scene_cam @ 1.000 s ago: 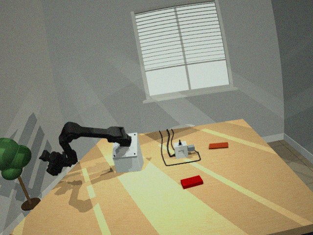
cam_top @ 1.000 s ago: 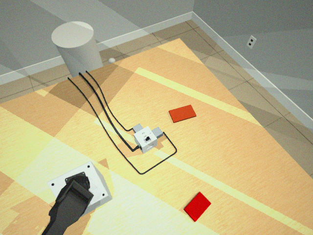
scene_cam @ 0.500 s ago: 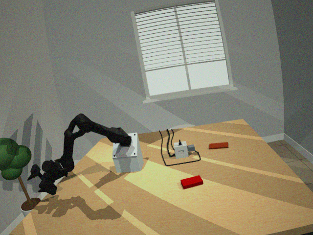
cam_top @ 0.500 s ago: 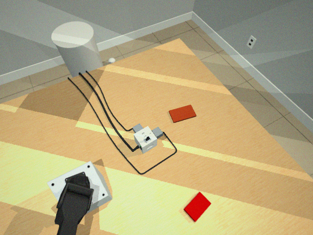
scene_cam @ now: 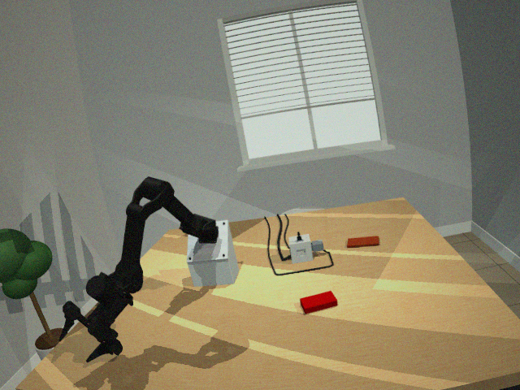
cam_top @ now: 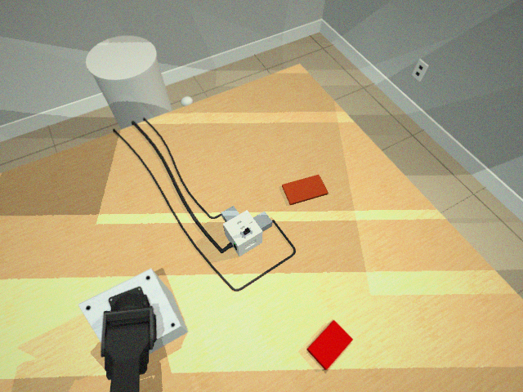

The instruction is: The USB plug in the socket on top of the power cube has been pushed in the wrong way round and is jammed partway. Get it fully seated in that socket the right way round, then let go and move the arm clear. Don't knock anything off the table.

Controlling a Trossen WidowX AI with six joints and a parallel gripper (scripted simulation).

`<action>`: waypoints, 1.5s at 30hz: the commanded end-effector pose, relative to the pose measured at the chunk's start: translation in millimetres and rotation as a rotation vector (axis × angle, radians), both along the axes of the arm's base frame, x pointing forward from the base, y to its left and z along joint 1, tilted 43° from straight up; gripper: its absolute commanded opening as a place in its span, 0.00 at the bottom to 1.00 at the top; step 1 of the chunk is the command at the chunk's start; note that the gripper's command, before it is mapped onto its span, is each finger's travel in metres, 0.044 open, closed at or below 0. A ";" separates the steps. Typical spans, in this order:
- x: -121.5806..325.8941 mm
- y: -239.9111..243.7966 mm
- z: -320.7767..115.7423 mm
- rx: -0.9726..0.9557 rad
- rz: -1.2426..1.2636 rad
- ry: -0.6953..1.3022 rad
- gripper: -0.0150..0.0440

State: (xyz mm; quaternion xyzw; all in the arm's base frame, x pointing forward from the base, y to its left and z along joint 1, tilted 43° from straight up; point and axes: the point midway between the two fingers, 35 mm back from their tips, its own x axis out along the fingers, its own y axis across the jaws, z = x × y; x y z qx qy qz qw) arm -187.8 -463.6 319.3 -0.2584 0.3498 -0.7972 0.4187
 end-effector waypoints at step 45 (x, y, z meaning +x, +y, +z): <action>594.7 305.1 -227.6 0.974 1.300 0.613 1.00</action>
